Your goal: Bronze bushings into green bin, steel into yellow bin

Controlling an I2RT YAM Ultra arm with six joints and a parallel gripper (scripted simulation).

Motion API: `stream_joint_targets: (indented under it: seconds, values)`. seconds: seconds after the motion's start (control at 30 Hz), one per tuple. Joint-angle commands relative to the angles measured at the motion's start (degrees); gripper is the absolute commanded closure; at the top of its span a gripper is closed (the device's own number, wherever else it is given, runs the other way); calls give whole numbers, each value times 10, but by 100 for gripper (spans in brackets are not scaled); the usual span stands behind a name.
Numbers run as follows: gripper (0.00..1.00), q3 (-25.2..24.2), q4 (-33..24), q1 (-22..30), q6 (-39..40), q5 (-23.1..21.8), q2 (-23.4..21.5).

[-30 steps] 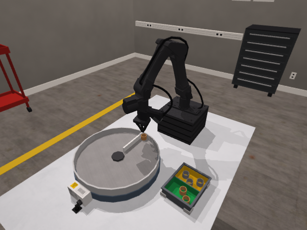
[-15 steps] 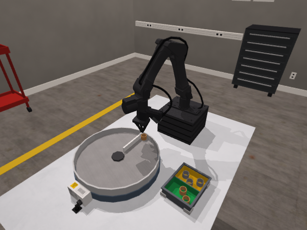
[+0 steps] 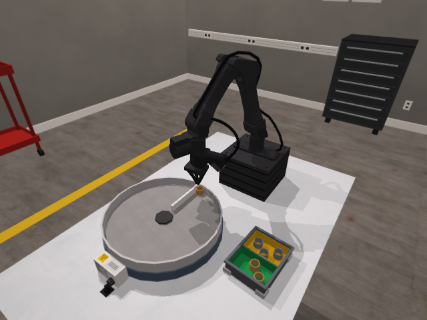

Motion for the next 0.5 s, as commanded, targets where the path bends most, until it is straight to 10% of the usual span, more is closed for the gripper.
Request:
stream_joint_targets:
  seconds: [0.0, 0.47]
  values:
    - [88, 13, -10, -3, -4, -9, -4]
    - [88, -6, -9, -5, -4, -9, -15]
